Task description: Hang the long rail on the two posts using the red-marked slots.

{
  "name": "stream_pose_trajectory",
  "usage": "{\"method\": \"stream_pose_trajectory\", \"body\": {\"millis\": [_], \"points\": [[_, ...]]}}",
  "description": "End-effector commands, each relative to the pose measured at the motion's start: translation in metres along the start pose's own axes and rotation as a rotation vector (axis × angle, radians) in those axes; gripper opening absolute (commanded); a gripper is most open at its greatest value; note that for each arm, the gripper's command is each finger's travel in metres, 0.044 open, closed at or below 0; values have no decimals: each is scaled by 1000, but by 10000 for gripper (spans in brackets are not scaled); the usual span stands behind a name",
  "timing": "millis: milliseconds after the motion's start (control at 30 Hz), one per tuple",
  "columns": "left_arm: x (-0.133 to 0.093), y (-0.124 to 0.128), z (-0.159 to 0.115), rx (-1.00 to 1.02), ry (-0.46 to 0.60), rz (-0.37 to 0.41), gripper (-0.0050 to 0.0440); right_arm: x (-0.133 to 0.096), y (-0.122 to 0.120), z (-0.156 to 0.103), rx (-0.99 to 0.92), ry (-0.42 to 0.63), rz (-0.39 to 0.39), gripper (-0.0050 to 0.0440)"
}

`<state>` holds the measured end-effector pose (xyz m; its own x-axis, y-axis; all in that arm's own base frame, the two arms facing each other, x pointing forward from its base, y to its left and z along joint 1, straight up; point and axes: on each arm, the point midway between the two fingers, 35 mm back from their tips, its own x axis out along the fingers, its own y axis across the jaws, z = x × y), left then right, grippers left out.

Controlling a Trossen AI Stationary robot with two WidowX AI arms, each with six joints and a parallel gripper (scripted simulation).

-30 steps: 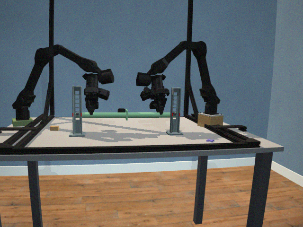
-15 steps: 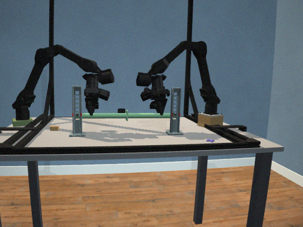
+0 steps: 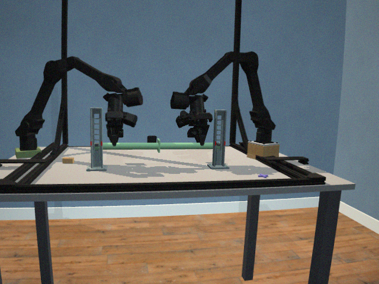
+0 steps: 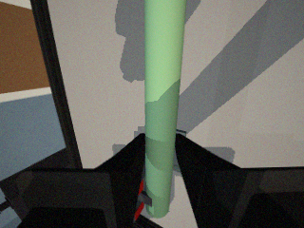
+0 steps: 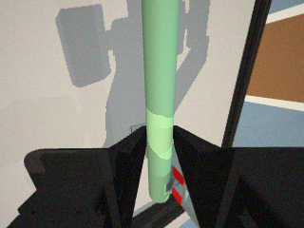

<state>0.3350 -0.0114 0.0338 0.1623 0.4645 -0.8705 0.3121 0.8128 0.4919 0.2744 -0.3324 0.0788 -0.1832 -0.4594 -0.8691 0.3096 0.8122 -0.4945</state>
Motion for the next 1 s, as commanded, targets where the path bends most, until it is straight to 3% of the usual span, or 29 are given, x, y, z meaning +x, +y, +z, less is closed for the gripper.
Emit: {"method": "stream_pose_trajectory", "body": {"millis": [0,333,400,467,967], "points": [[0,0,0,0,0,1,144,-1,0,0,0,0,-1,144],[0,0,0,0,0,1,384,-1,0,0,0,0,-1,384],[0,0,0,0,0,1,384,-1,0,0,0,0,-1,384],[0,0,0,0,0,1,432,-1,0,0,0,0,-1,432],[0,0,0,0,0,1,440,-1,0,0,0,0,-1,440]]}}
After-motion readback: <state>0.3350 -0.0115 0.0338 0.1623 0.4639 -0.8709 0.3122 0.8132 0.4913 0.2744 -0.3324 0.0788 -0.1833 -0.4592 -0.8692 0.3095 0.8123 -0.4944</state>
